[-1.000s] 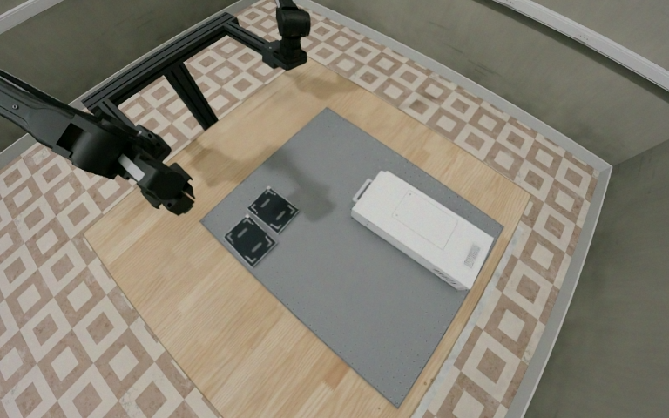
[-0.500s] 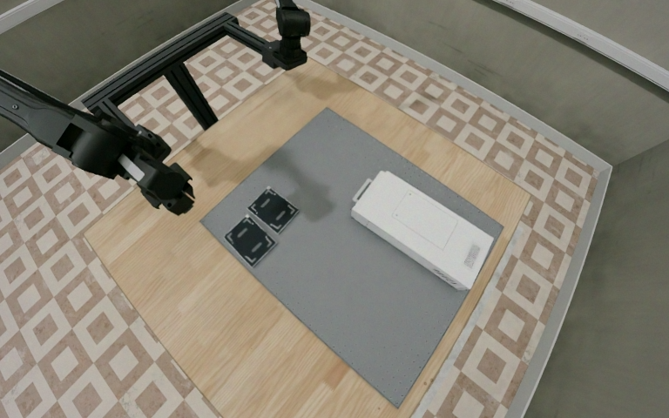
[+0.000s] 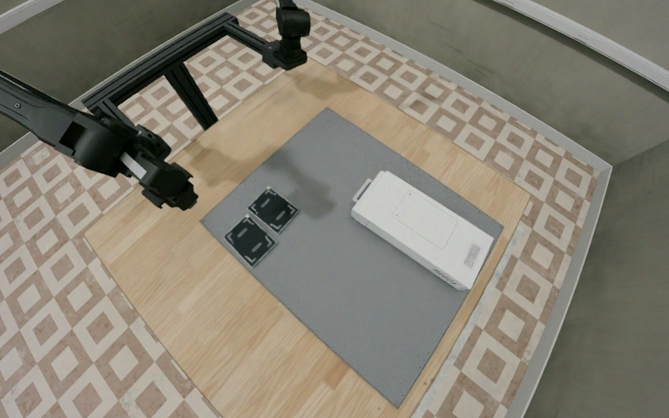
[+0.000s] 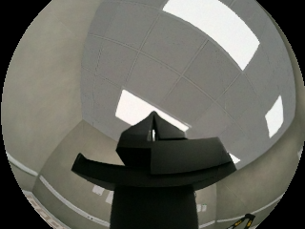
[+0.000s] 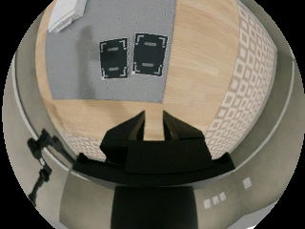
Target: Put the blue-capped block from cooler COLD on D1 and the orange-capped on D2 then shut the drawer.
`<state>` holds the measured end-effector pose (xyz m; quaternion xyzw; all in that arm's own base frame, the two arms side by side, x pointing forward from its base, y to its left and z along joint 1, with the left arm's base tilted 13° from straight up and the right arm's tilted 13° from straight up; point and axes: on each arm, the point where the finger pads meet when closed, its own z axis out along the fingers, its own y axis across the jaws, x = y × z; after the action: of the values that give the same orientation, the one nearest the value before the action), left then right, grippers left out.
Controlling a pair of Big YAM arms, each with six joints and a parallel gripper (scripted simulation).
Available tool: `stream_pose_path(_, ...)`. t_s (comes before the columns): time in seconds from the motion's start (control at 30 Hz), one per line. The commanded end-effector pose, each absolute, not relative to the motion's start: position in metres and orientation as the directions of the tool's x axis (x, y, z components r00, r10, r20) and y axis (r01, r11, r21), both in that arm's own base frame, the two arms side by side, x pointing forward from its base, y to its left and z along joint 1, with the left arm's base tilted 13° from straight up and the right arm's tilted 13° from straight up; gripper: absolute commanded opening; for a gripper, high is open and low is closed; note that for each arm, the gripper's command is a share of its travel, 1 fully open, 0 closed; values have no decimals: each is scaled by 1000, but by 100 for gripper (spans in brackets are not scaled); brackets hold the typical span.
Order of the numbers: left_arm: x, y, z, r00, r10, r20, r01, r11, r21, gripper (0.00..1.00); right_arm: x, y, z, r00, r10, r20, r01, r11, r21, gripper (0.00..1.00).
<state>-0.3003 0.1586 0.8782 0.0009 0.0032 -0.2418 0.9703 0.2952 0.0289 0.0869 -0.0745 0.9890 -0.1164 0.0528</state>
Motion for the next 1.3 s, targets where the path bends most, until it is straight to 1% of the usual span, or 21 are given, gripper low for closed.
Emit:
stream_pose_path(0.0,-279,148,886,881,-471,-42,471,882,2,0,297,34,91,-928,-361,-91,-327,906,-268,28)
stream_pose_path(0.17,-279,148,886,881,-471,-42,471,882,2,0,297,32,91,-877,-475,-71,-437,850,-294,28)
stream_pose_path(0.27,-279,148,886,881,-471,-42,471,882,2,0,297,30,91,-871,-487,-68,-449,844,-293,28)
stream_pose_path(0.53,-279,148,886,881,-471,-42,471,882,2,0,297,35,91,-740,-672,-28,-628,706,-329,28)
stream_pose_path(0.73,-279,148,886,881,-471,-42,471,882,2,0,298,29,91,-643,-766,4,-719,602,-346,28)
stream_pose_path(0.8,-279,148,886,881,-471,-42,471,882,2,0,298,29,91,-643,-766,4,-719,602,-346,28)
stream_pose_path(1.27,-279,148,886,881,-471,-42,471,882,2,0,298,28,91,-334,-938,92,-885,279,-372,28)
